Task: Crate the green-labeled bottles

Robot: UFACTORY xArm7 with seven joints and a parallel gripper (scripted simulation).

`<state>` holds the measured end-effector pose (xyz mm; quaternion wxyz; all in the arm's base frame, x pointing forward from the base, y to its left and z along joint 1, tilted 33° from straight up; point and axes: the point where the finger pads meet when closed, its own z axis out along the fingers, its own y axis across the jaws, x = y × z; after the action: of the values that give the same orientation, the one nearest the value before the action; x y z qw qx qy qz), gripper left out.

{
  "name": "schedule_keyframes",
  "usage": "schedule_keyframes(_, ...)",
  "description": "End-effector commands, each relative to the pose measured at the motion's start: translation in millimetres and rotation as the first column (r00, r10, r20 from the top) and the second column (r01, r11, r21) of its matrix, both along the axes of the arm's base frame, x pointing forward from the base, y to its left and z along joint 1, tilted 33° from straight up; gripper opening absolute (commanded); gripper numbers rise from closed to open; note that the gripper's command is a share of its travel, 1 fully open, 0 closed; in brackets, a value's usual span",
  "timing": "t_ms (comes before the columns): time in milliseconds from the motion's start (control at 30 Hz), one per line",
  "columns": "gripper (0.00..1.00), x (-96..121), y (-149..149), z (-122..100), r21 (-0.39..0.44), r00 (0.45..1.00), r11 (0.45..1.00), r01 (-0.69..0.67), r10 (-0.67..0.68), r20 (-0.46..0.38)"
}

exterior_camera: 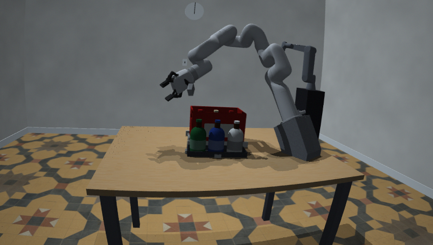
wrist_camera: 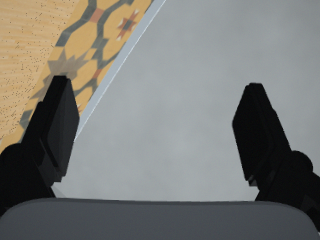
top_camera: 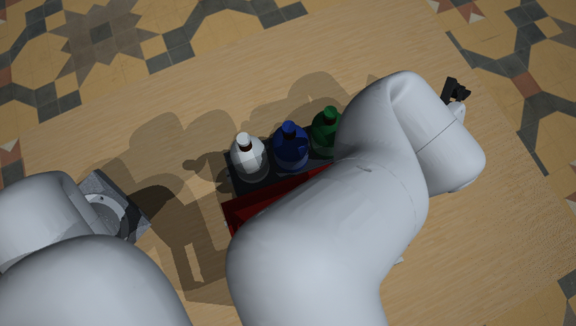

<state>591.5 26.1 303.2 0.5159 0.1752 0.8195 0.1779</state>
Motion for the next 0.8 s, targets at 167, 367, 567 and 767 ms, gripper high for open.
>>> schedule_keyframes(167, 1.00, 0.4, 1.4, 2.0, 0.001, 1.000, 1.000, -0.002, 0.002, 0.004)
schedule_keyframes(367, 1.00, 0.4, 1.4, 2.0, 0.001, 1.000, 1.000, -0.002, 0.002, 0.004)
schedule_keyframes(567, 1.00, 0.4, 1.4, 2.0, 0.001, 1.000, 1.000, -0.002, 0.002, 0.004)
schedule_keyframes(767, 1.00, -0.5, 3.3, 3.9, 0.032, 1.000, 0.999, 0.009, -0.010, 0.010)
